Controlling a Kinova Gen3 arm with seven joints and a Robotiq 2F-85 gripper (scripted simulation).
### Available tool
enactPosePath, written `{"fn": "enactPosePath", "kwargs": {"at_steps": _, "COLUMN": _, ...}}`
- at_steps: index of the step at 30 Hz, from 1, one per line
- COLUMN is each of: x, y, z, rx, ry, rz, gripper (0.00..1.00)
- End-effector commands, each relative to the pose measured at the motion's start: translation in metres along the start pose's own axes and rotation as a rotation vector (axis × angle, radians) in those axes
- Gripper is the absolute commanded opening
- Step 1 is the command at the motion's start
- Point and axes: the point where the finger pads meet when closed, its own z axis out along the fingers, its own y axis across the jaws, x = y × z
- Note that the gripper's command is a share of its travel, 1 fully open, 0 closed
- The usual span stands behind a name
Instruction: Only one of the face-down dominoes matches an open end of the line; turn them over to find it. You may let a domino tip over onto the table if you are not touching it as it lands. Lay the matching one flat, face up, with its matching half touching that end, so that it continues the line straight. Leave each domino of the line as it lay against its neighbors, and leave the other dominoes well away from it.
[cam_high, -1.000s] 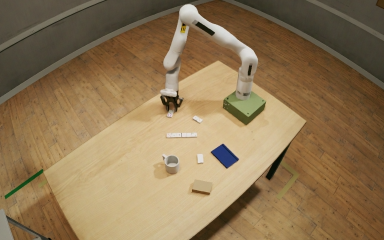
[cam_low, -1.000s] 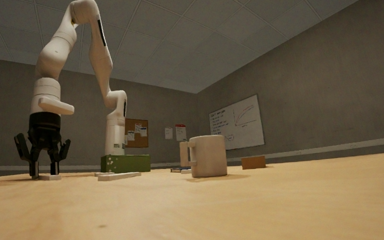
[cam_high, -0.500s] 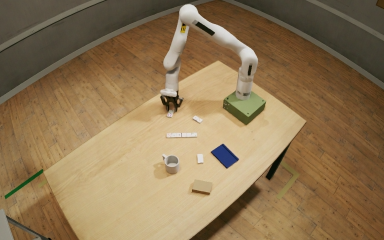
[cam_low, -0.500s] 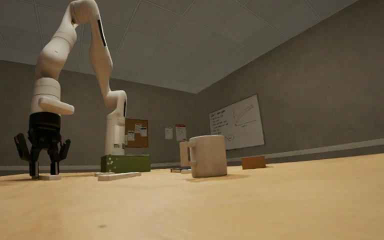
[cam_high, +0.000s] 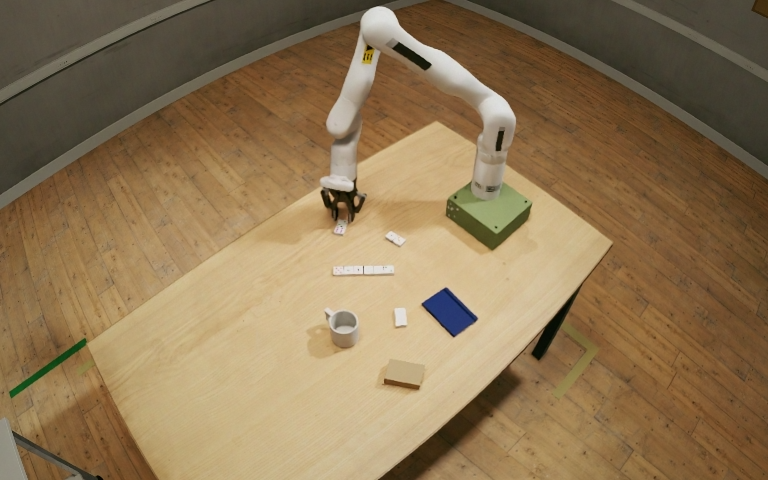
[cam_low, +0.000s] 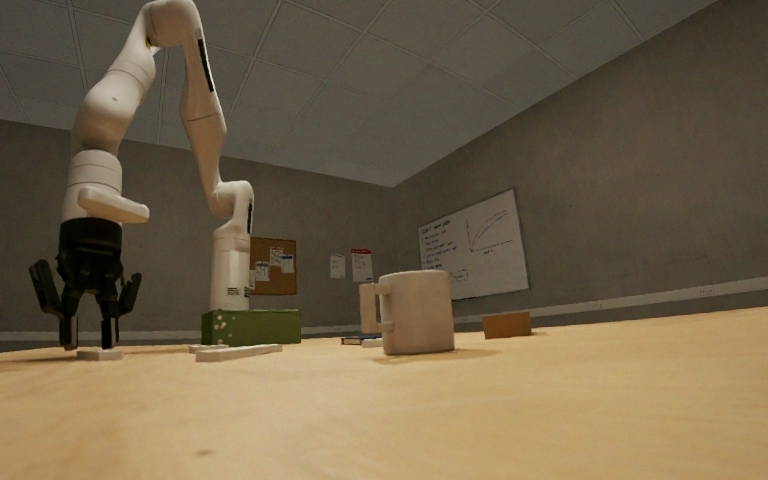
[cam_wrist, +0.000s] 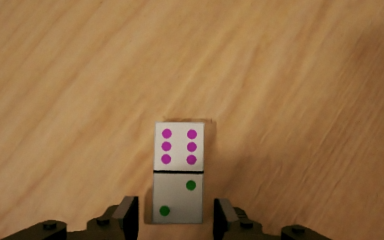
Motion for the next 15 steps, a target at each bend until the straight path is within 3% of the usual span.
{"fn": "enactPosePath", "kwargs": {"at_steps": 1, "x": 0.001, "y": 0.001, "z": -0.008, "rx": -0.001, "ry": 0.0, "rz": 0.0, "gripper": 0.49}}
{"fn": "enactPosePath", "kwargs": {"at_steps": 15, "x": 0.004, "y": 0.0, "z": -0.022, "rx": -0.001, "ry": 0.0, "rz": 0.0, "gripper": 0.49}}
